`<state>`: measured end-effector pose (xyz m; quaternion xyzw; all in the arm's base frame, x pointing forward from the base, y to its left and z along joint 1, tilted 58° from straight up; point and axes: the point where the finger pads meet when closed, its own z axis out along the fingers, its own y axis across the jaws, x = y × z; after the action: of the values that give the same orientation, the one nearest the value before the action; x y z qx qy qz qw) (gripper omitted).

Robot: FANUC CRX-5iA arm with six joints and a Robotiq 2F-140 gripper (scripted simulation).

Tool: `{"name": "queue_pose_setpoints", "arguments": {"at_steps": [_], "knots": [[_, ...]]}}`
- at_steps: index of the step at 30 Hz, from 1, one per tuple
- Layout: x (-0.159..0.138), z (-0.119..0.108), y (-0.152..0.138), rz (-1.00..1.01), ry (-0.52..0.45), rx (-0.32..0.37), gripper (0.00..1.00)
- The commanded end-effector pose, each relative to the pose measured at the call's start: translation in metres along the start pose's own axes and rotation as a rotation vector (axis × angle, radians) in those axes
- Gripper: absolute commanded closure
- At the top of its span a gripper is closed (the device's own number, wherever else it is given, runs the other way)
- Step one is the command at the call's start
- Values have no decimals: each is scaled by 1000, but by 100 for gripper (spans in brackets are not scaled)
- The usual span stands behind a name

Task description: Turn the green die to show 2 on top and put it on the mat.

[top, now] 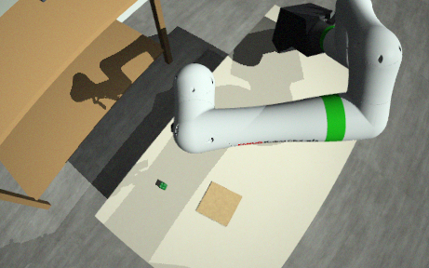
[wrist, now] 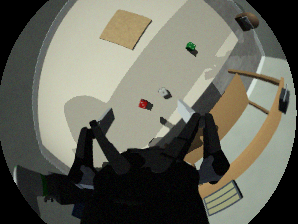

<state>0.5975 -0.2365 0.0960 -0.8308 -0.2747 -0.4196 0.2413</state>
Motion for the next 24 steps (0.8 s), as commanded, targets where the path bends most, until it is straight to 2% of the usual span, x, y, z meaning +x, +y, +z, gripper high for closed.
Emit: {"name": "queue_pose_setpoints", "arguments": {"at_steps": [1, 2, 5, 7, 8, 10, 13, 15, 16, 19, 22, 24], "knots": [[18, -1, 26, 51, 2, 2, 0], [18, -1, 26, 51, 2, 2, 0], [52, -2, 71, 151, 5, 3, 0], [52, -2, 71, 151, 5, 3, 0], [65, -2, 87, 191, 6, 4, 0], [65, -2, 87, 191, 6, 4, 0], [91, -1, 117, 274, 6, 5, 0], [91, -1, 117, 274, 6, 5, 0], [103, 0, 130, 315, 5, 5, 0], [103, 0, 130, 315, 5, 5, 0], [125, 2, 151, 393, 3, 4, 0], [125, 2, 151, 393, 3, 4, 0]]}}
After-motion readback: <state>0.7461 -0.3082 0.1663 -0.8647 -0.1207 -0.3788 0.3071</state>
